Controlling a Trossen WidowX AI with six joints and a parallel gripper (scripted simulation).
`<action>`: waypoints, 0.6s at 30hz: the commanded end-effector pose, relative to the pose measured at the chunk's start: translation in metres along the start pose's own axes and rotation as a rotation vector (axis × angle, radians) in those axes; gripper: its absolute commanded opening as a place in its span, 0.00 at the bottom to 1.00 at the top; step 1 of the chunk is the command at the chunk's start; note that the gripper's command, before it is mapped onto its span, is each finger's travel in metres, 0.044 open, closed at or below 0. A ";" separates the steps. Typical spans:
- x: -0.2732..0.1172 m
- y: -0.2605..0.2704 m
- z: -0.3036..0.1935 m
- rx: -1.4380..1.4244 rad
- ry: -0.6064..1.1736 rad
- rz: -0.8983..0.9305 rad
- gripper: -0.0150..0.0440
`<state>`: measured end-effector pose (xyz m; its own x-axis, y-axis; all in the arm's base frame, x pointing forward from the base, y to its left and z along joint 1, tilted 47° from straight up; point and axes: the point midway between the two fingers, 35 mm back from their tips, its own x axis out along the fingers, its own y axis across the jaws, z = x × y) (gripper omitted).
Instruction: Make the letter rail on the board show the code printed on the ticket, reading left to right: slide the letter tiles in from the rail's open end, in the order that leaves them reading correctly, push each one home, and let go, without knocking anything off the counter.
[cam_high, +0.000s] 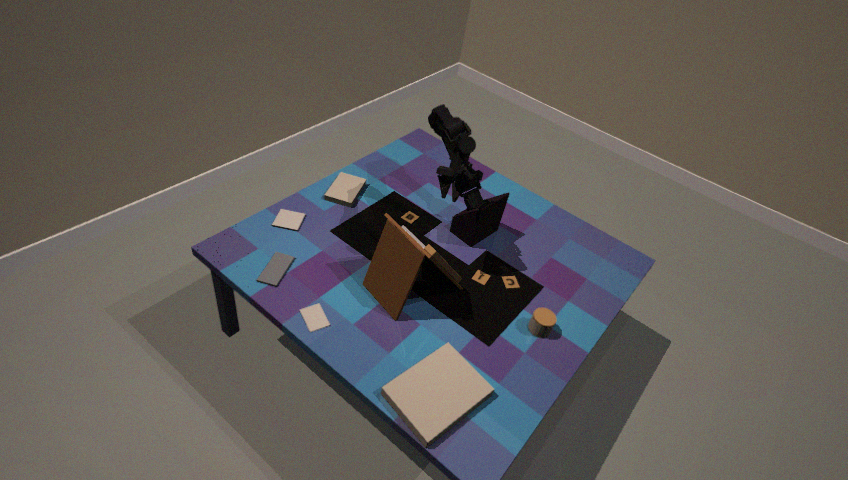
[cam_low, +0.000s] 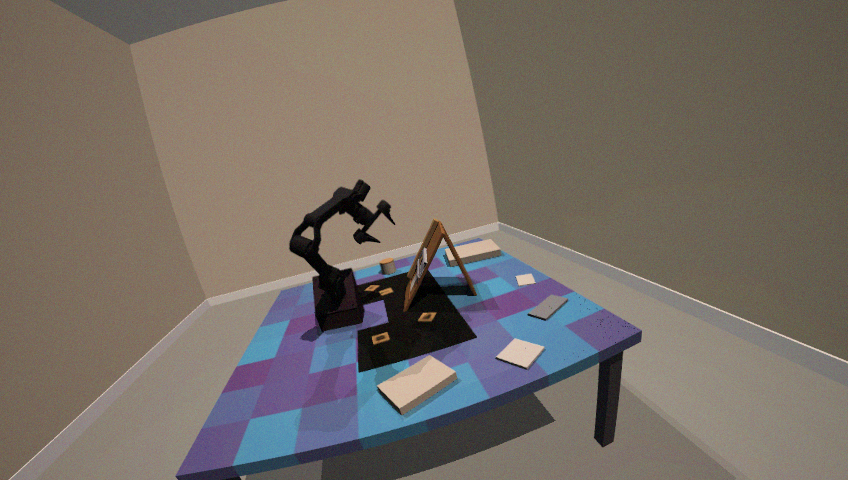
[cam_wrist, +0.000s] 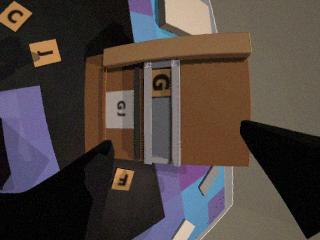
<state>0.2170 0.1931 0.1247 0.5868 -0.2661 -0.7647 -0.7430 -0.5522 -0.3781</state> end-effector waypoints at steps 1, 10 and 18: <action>-0.001 0.000 0.000 -0.005 -0.007 -0.004 1.00; 0.063 0.024 0.052 0.389 0.077 0.136 0.83; 0.126 0.070 0.090 0.791 0.233 0.274 0.83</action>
<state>0.2181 0.2016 0.0161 0.4454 -0.4235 -0.7889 -0.8803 -0.0462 -0.4722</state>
